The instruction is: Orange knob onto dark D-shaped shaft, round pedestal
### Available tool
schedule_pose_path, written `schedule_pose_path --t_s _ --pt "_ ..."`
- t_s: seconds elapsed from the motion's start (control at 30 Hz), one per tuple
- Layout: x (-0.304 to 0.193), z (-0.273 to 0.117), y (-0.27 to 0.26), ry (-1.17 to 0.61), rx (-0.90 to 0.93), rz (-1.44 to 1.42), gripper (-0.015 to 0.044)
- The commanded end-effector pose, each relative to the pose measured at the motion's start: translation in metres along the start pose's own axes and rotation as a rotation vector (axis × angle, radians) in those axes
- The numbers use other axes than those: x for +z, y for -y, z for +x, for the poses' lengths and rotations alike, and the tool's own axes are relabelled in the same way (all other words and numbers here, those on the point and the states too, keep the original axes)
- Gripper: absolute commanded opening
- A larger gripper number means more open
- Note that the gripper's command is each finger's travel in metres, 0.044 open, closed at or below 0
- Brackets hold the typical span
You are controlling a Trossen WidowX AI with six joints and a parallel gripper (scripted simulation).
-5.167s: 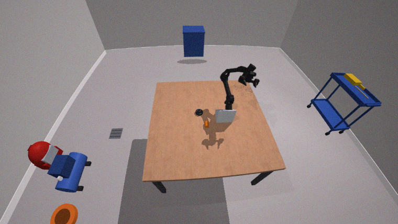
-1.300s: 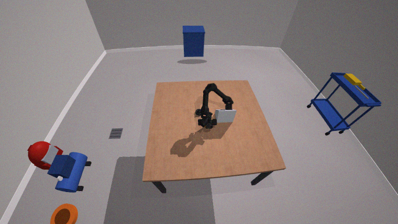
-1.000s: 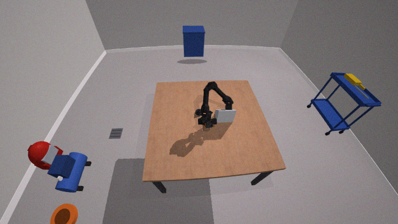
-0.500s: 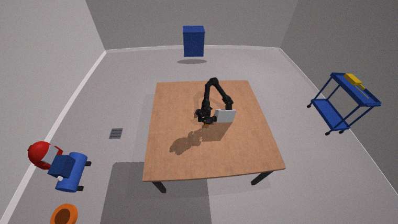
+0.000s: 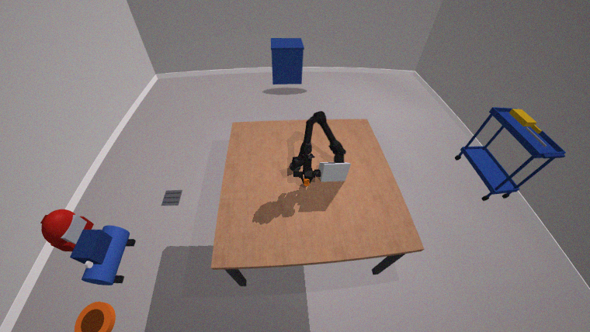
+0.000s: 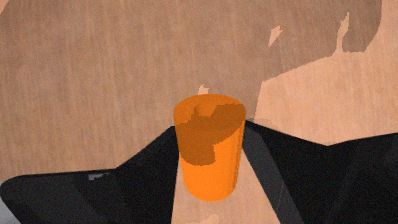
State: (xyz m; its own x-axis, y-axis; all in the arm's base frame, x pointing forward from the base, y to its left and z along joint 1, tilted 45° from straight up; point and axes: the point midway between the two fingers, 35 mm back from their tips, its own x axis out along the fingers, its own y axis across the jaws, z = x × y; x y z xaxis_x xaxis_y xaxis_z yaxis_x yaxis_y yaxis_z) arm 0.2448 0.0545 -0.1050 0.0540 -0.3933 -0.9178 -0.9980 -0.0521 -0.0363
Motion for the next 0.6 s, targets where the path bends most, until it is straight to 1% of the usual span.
schedule_pose_path --t_s 0.0,0.57 --pt "-0.004 -0.003 -0.001 0.069 -0.002 -0.003 0.0180" --pt "-0.020 -0.009 -0.001 0.314 0.000 -0.004 0.0180"
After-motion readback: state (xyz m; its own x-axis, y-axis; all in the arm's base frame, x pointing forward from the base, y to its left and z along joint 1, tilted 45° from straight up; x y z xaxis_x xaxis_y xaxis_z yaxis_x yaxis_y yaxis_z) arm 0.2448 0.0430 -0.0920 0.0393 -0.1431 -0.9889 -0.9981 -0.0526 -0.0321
